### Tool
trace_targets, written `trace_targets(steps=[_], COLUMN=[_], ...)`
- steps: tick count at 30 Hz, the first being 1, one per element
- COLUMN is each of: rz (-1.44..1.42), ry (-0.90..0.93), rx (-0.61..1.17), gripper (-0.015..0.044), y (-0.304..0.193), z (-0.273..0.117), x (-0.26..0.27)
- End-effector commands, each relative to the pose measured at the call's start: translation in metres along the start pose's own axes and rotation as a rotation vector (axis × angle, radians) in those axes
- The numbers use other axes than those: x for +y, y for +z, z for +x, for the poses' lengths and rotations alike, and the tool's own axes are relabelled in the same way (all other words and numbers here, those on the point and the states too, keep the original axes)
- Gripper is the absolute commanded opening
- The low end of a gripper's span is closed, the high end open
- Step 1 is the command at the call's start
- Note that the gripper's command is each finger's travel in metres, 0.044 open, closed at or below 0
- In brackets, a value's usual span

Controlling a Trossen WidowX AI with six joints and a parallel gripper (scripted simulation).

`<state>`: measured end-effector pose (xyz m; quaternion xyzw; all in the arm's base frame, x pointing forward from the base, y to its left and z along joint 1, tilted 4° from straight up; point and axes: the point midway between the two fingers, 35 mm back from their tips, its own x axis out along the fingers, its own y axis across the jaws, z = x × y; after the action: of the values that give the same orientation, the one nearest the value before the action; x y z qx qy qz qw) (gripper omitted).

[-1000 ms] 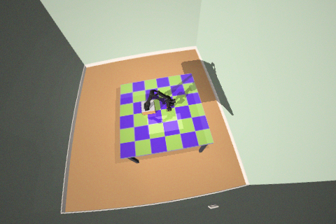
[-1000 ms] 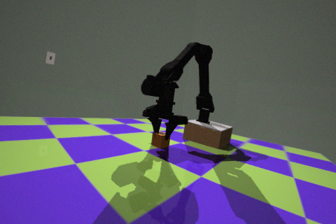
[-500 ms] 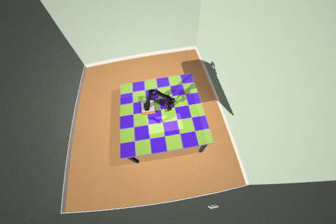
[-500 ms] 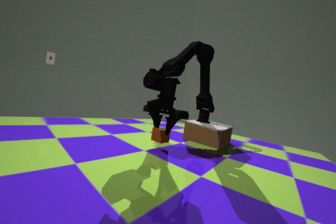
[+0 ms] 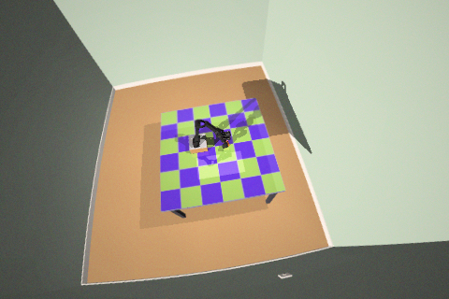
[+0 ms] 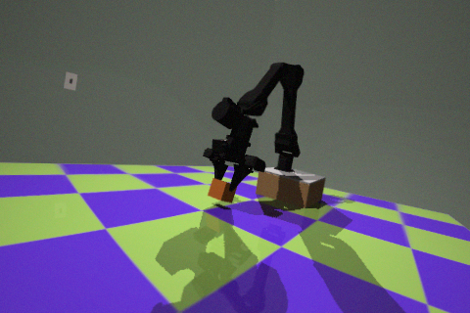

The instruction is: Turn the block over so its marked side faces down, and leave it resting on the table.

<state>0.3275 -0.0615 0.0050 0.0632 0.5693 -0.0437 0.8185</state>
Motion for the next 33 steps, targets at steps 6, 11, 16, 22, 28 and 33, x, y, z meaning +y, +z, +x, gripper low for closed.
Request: trace_targets(steps=[6, 11, 16, 22, 28, 33], rz=[0.003, 0.001, 0.001, 0.002, 0.002, 0.002], ry=[0.002, 0.002, 0.002, 0.001, 0.0, -0.001], rx=[-0.171, -0.243, -0.246, -0.277, -0.351, -0.413], gripper=[0.0, 0.0, 0.0, 0.0, 0.0, 0.0], y=[0.0, -0.002, -0.002, 0.0, 0.003, 0.003], z=[-0.006, -0.009, -0.009, -0.002, 0.013, 0.022], x=[0.0, 0.001, 0.001, 0.0, -0.001, -0.001])
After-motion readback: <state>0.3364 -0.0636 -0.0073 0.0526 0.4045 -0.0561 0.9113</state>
